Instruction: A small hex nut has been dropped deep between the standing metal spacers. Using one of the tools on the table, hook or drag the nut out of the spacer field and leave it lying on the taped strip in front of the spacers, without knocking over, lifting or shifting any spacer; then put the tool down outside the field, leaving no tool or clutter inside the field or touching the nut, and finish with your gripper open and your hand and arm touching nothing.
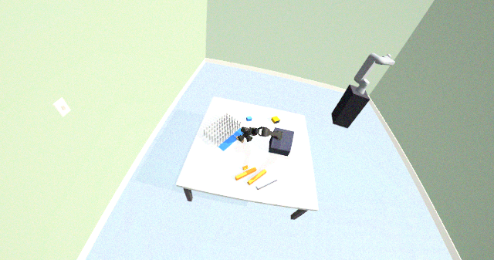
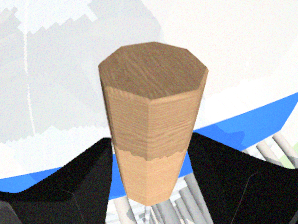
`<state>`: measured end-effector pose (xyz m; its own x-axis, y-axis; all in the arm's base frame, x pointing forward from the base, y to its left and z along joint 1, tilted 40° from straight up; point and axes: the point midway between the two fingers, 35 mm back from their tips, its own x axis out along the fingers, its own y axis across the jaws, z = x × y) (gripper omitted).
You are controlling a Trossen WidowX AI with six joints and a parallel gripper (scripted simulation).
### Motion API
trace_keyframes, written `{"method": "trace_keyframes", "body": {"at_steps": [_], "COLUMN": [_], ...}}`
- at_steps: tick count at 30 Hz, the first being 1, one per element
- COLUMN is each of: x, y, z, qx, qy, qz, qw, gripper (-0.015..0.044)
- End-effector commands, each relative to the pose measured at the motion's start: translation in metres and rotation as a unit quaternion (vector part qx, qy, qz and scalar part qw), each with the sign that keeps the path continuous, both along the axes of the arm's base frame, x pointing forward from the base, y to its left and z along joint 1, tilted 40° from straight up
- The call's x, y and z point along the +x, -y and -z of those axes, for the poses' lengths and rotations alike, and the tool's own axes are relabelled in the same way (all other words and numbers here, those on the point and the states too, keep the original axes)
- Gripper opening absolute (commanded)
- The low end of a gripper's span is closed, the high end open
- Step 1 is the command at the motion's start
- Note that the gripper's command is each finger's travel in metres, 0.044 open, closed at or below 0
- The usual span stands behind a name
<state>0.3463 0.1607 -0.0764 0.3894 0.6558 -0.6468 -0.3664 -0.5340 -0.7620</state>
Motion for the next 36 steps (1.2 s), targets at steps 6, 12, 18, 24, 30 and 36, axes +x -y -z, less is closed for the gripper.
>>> {"method": "trace_keyframes", "body": {"at_steps": [6,12,18,24,30,36], "x": [-0.005,-0.008,-0.012,-0.015,-0.019,-0.022], "y": [0.0,0.0,-0.001,-0.002,-0.003,-0.003], "z": [-0.001,-0.002,-0.002,-0.003,-0.004,-0.005], "qx": [-0.002,-0.002,-0.002,-0.002,-0.002,-0.002], "qy": [0.001,0.001,0.0,0.0,0.0,0.0], "qz": [0.005,0.005,0.005,0.005,0.005,0.005], "qw": [1.0,1.0,1.0,1.0,1.0,1.0], "gripper": [0.0,0.0,0.0,0.0,0.0,0.0]}}
